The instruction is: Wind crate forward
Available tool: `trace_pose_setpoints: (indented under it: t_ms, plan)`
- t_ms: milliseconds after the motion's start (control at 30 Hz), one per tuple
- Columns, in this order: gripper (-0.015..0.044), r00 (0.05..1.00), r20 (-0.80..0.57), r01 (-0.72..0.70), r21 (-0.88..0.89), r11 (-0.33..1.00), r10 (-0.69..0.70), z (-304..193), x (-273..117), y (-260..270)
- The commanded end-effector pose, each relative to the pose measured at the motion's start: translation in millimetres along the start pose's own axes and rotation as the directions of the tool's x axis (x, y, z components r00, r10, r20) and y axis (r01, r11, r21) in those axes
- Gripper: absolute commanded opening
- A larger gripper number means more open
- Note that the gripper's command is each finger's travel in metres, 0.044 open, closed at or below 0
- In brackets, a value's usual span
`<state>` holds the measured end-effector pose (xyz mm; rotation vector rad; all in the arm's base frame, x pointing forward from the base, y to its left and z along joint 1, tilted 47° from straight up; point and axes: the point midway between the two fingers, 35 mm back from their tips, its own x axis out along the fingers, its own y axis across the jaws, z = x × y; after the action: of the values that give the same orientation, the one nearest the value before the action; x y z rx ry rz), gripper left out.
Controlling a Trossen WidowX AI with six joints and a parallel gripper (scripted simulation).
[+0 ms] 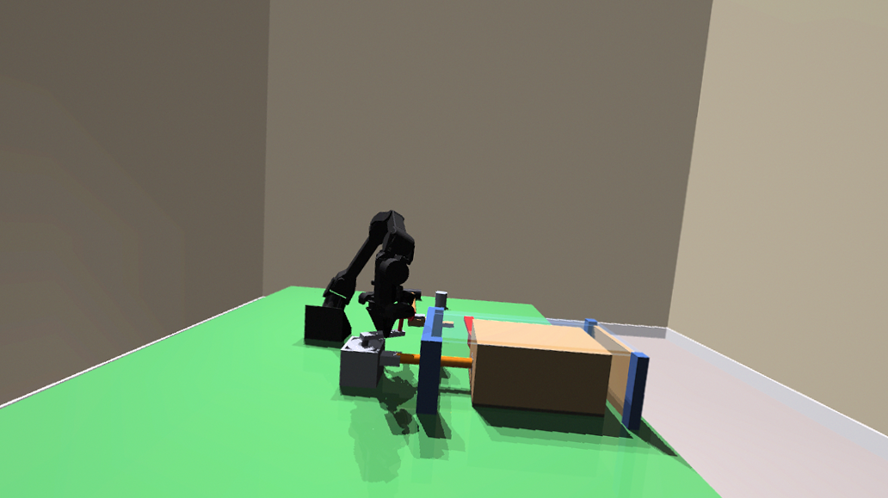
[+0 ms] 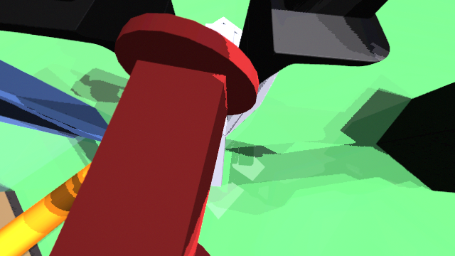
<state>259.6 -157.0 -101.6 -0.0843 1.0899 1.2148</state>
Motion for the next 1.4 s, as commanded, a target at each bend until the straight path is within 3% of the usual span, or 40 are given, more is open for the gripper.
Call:
trace_pose_setpoints:
  t_ms: [0, 233, 300, 933, 1367]
  plan:
    - [0.0098, 1.0, -0.003, 0.0, -0.003, 1.0, 0.0, -0.3, 1.0, -0.6]
    - [0.0052, 1.0, -0.003, 0.0, -0.003, 1.0, 0.0, -0.3, 1.0, -0.6]
    - [0.0, 1.0, -0.003, 0.0, -0.003, 1.0, 0.0, -0.3, 1.0, -0.6]
    - [0.0, 0.995, 0.087, 0.04, 0.006, 0.999, -0.041, -5.7, -5.3, 4.0]
    - [0.0, 0.997, 0.07, 0.033, 0.065, 0.997, -0.038, -5.3, -2.9, 1.3]
